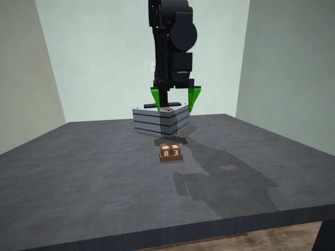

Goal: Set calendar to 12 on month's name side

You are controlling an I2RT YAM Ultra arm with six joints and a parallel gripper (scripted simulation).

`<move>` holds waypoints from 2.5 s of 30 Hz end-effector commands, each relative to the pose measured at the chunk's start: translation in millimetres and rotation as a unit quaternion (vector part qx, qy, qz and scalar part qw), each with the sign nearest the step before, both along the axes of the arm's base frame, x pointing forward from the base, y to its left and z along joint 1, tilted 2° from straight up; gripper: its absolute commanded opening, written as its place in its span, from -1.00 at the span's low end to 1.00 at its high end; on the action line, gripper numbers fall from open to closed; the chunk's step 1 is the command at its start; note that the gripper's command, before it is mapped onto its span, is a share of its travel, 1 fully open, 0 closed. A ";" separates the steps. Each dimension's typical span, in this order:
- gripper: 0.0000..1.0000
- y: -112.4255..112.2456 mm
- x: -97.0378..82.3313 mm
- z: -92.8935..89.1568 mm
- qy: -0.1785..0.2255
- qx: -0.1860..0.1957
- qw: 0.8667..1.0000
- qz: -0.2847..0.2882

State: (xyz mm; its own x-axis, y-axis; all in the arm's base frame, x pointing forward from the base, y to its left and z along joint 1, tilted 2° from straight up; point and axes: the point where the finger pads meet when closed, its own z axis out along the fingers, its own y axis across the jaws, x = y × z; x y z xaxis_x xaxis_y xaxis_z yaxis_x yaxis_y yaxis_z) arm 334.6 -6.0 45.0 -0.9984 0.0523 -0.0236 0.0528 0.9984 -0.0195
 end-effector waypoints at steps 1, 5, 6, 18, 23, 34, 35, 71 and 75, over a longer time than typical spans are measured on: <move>1.00 0.0 2.4 0.8 -0.007 0.002 0.999 -0.042; 1.00 -0.3 3.2 -6.5 -0.009 0.004 0.990 -0.141; 1.00 -0.3 3.3 -7.4 -0.009 0.005 0.988 -0.153; 1.00 -1.0 4.2 -22.2 -0.012 0.010 0.937 -0.349; 1.00 -1.3 4.4 -28.5 -0.014 0.012 0.903 -0.428; 1.00 -1.8 4.4 -40.5 -0.016 0.016 0.820 -0.572; 1.00 -1.9 4.3 -42.4 -0.017 0.017 0.804 -0.594; -0.11 -2.4 3.9 -52.2 -0.018 0.020 0.715 -0.699; -0.11 -2.4 3.9 -52.2 -0.018 0.020 0.715 -0.699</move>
